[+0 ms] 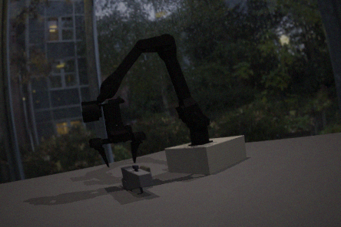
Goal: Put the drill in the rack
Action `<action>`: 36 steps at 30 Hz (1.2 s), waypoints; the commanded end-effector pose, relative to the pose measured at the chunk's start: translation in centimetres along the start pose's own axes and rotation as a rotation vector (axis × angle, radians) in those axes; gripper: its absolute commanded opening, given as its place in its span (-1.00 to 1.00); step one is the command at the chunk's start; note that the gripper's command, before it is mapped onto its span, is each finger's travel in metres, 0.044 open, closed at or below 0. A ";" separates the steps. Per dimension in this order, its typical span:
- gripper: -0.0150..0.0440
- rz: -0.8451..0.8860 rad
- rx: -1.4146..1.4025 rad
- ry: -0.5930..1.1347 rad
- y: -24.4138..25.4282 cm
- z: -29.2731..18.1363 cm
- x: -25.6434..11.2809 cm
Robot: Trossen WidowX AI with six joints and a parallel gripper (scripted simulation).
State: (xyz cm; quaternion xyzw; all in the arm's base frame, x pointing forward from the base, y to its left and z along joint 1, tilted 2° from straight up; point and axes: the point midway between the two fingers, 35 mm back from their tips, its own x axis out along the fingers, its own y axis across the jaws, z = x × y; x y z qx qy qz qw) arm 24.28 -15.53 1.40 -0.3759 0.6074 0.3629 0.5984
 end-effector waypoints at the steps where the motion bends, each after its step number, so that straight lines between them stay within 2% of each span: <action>1: 1.00 0.009 -0.052 0.003 0.4 -0.3 0.5; 13: 1.00 0.009 -0.052 0.003 0.4 -0.2 0.7; 36: 1.00 0.009 -0.052 0.002 0.4 0.7 4.2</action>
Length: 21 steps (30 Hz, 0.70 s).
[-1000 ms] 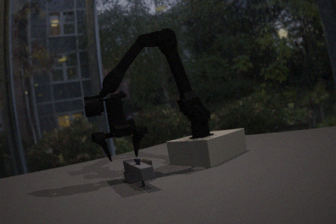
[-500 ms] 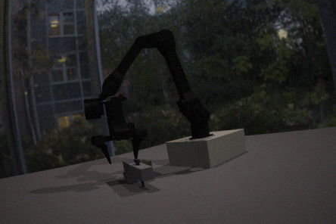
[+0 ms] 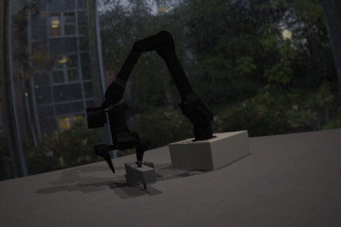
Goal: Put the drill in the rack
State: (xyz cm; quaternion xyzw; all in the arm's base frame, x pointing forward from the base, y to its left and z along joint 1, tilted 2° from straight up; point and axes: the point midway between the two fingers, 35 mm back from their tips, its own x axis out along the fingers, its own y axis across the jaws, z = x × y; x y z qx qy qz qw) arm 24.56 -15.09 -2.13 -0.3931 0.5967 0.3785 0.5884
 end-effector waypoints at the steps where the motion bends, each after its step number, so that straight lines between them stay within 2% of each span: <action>1: 1.00 0.012 0.002 0.002 0.4 0.2 0.8; 14: 1.00 0.013 0.002 0.001 0.6 0.6 2.1; 21: 0.38 0.005 -0.001 -0.001 0.2 0.5 1.8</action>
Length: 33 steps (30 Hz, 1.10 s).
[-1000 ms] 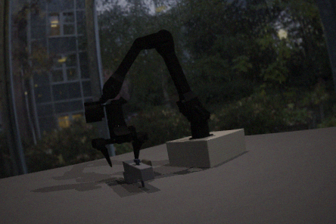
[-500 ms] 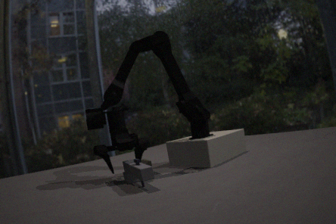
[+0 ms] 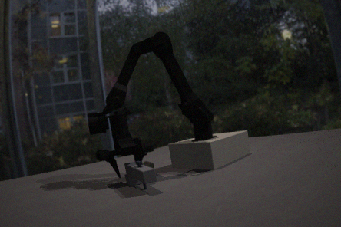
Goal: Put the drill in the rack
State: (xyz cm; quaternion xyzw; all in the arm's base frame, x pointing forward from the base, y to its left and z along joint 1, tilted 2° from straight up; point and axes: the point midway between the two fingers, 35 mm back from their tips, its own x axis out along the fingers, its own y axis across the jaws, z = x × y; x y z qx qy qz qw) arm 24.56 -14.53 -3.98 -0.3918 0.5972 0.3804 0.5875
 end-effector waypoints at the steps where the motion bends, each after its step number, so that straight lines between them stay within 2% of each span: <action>1: 0.29 0.000 0.000 0.000 0.0 0.0 0.0; 8: -0.33 0.000 0.000 0.000 0.0 0.0 0.0; 15: -0.49 0.000 0.000 0.000 0.0 0.0 0.0; 33: -0.49 0.008 0.003 0.004 0.1 -2.2 0.0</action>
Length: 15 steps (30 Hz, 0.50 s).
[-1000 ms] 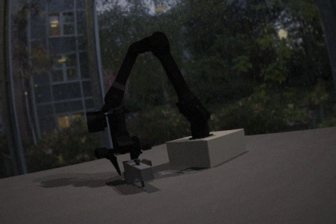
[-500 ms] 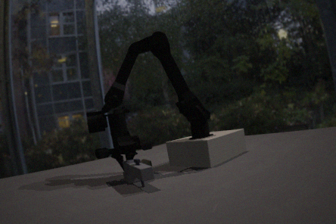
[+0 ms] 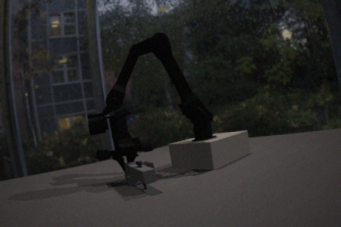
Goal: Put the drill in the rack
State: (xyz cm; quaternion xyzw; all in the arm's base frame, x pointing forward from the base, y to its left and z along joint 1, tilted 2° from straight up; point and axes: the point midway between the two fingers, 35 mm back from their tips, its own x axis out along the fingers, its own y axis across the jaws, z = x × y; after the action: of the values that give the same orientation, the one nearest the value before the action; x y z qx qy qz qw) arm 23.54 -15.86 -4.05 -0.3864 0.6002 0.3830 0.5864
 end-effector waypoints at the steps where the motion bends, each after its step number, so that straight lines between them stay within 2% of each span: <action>1: -0.49 -0.005 -0.001 0.005 -0.3 -0.7 -0.1; 15: -0.49 -0.005 -0.001 0.007 -0.4 -2.7 -0.2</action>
State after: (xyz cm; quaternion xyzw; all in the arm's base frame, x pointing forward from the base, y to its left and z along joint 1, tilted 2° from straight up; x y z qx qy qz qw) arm 22.72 -17.92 -3.96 -0.3859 0.6012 0.3832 0.5855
